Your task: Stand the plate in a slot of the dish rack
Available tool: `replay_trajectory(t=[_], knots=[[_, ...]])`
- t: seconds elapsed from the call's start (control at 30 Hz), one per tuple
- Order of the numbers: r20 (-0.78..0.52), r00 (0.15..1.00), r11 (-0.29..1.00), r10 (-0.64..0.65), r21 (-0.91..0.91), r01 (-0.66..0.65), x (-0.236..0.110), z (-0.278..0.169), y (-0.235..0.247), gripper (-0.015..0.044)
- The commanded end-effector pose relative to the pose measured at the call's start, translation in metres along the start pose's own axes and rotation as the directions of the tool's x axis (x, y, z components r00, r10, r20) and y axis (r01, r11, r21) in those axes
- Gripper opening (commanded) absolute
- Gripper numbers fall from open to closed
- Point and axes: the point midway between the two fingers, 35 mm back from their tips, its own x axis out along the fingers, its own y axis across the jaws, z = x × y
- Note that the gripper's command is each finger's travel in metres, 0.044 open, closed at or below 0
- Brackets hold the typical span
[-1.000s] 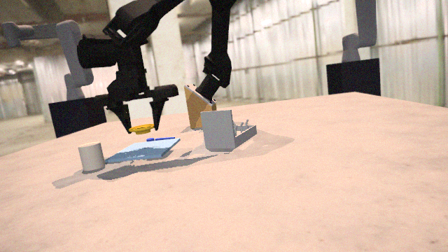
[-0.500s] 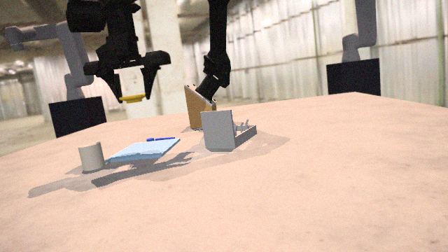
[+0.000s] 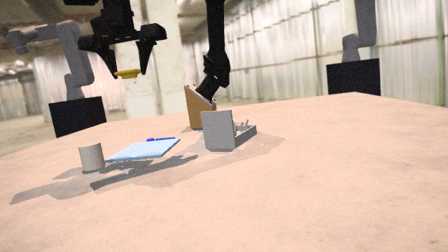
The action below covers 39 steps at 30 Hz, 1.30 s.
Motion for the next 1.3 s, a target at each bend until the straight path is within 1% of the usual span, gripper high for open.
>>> replay_trajectory(t=[0.0, 0.3, 0.6, 0.9, 1.27], knots=[[-0.005, 1.0, 1.0, -0.002, -0.001, 0.002, -0.004, 0.0, 0.001, 0.0], [0.0, 1.0, 0.962, -0.009, 0.272, 0.009, -0.012, -0.002, 0.042, 0.0], [0.004, 1.0, 0.832, -0.014, 0.555, 0.009, -0.018, -0.01, 0.086, 0.0], [0.009, 1.0, 0.621, -0.016, 0.784, 0.003, -0.019, -0.024, 0.128, 0.0], [0.015, 1.0, 0.286, -0.015, 0.958, -0.01, -0.017, -0.046, 0.175, 0.0]])
